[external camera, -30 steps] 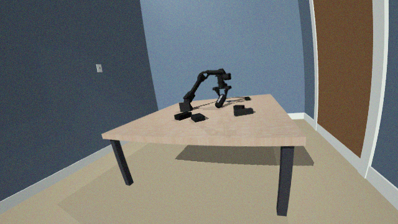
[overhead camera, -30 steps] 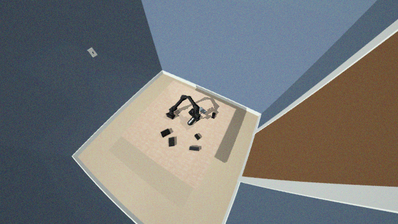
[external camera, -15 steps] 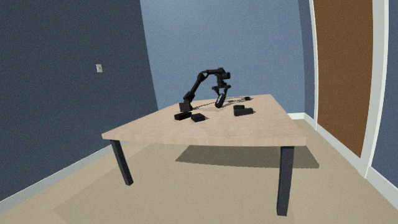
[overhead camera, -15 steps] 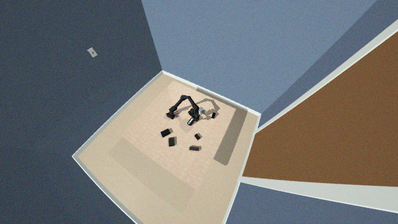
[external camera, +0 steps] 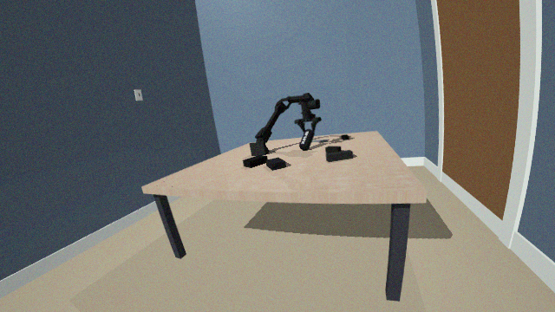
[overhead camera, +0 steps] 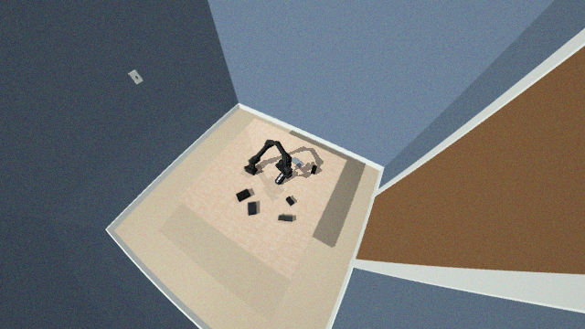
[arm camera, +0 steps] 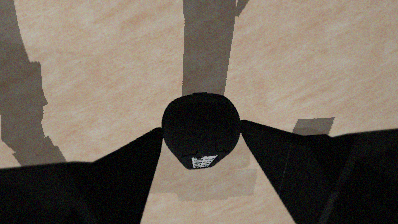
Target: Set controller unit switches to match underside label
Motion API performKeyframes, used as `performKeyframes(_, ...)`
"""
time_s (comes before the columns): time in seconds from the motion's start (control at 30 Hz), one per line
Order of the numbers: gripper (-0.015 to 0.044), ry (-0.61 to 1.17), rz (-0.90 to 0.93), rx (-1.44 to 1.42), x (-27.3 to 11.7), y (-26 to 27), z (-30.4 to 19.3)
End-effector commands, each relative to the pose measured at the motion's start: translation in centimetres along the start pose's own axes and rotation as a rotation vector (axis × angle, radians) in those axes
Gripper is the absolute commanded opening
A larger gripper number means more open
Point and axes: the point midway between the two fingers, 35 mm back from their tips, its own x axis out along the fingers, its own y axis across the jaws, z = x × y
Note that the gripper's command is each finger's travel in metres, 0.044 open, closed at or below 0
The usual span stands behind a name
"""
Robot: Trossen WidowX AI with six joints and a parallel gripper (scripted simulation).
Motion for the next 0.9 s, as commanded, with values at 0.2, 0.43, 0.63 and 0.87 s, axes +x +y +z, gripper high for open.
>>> performKeyframes(0.2, 0.0336, 0.018, 0.0, -0.001, -0.5, -0.1, -1.2)
performKeyframes(0.43, 0.0336, 0.018, 0.0, -0.001, -0.8, -0.1, -1.7)
performKeyframes(0.63, 0.0336, 0.019, 0.0, -0.001, -1.0, -0.1, -2.1)
performKeyframes(0.87, 0.0336, 0.019, 0.0, -0.001, -1.2, -0.1, -2.6)
